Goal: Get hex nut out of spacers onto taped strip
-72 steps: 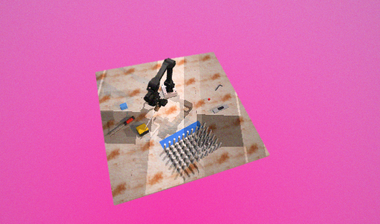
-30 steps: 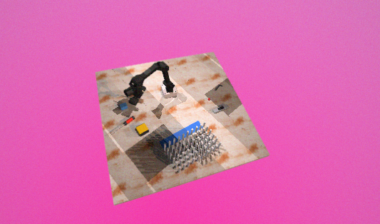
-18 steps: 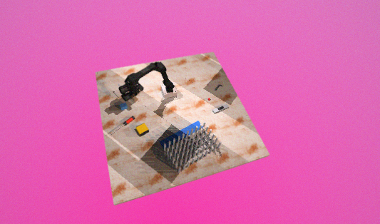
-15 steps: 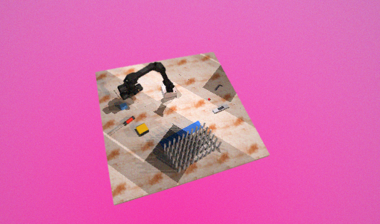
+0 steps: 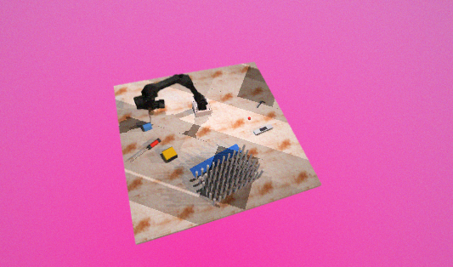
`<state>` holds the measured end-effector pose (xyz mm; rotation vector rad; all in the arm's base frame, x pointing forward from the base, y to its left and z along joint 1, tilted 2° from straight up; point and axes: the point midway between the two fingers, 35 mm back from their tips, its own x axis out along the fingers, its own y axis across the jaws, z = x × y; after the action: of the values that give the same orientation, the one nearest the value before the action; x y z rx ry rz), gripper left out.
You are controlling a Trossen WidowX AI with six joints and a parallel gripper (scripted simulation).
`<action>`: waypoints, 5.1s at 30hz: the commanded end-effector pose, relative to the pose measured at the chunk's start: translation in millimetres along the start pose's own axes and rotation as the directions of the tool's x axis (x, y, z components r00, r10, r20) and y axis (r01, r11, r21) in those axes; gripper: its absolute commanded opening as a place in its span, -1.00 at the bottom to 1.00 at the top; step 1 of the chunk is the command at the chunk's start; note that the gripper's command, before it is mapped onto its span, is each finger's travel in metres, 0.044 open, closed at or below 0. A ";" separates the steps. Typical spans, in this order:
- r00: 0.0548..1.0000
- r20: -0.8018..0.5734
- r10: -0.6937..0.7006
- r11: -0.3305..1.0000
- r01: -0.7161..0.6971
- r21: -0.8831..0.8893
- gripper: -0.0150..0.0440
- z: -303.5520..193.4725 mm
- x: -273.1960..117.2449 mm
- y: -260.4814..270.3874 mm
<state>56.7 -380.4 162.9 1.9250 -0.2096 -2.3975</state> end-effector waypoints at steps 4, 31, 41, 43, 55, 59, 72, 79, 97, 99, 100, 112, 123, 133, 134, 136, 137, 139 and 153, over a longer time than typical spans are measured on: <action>0.999 0.054 0.001 0.977 -0.012 0.213 -0.49 24.8 6.1 14.3; 0.993 0.118 -0.008 0.880 -0.049 0.473 -0.49 54.6 25.8 30.9; 0.993 0.118 -0.008 0.879 -0.049 0.473 -0.49 52.0 34.4 31.8; 0.993 0.118 -0.008 0.879 -0.049 0.473 -0.49 51.5 36.2 31.9; 0.993 0.117 -0.008 0.879 -0.049 0.473 -0.49 48.5 46.6 32.5; 0.993 0.117 -0.008 0.879 -0.049 0.473 -0.49 47.5 50.0 32.7; 0.993 0.117 -0.008 0.879 -0.049 0.474 -0.49 44.3 61.3 32.8; 0.993 0.117 -0.007 0.879 -0.049 0.474 -0.49 42.6 67.4 32.7; 0.993 0.117 -0.007 0.879 -0.049 0.474 -0.49 38.3 82.9 31.9; 0.993 0.117 -0.007 0.879 -0.049 0.474 -0.49 37.9 84.6 31.7; 0.993 0.117 -0.007 0.879 -0.049 0.474 -0.49 37.6 85.5 31.6; 0.993 0.117 -0.007 0.879 -0.049 0.474 -0.49 34.9 95.7 30.5; 0.993 0.117 -0.007 0.879 -0.049 0.474 -0.49 32.5 105.1 29.2; 0.993 0.117 -0.008 0.879 -0.049 0.474 -0.49 30.3 113.5 27.7; 0.993 0.117 -0.008 0.879 -0.049 0.474 -0.49 30.1 114.3 27.5; 0.993 0.117 -0.008 0.879 -0.049 0.474 -0.49 29.7 116.0 27.2; 0.993 0.117 -0.008 0.879 -0.049 0.474 -0.49 29.5 116.9 27.0; 0.993 0.117 -0.008 0.879 -0.049 0.474 -0.49 29.1 118.5 26.7; 0.993 0.117 -0.008 0.879 -0.049 0.474 -0.49 26.2 130.2 24.0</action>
<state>2.6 -419.4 48.2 1.9379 -0.8955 -2.6236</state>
